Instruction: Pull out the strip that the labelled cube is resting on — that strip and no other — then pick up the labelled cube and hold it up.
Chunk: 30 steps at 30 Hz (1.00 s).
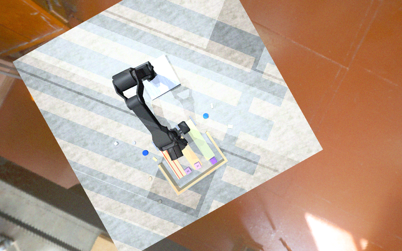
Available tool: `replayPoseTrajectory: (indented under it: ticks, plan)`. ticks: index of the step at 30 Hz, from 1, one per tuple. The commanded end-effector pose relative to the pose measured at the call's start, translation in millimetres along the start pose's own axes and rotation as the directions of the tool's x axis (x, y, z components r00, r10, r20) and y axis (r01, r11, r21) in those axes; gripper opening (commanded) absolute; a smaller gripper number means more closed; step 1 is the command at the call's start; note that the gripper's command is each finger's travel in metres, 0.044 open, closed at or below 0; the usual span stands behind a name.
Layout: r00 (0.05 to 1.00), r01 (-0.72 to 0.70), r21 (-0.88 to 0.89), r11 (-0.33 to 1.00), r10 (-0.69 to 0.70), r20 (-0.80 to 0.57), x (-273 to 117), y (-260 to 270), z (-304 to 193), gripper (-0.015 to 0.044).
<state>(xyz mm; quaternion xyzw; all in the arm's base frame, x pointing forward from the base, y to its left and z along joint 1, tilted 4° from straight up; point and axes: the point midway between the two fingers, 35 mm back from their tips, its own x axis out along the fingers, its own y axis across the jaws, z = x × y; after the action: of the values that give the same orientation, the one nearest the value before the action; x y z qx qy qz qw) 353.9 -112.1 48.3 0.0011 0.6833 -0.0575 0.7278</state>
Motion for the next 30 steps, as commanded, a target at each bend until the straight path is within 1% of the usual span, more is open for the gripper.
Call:
replayPoseTrajectory:
  ticks: [1,30]
  plan:
    - [1.000,-0.003,-0.004,1.000,0.003,-0.001,3.3,0.4,-0.2,0.0000]
    - [1.000,-0.003,-0.004,1.000,0.003,-0.004,4.9,0.6,-44.5,0.0000]
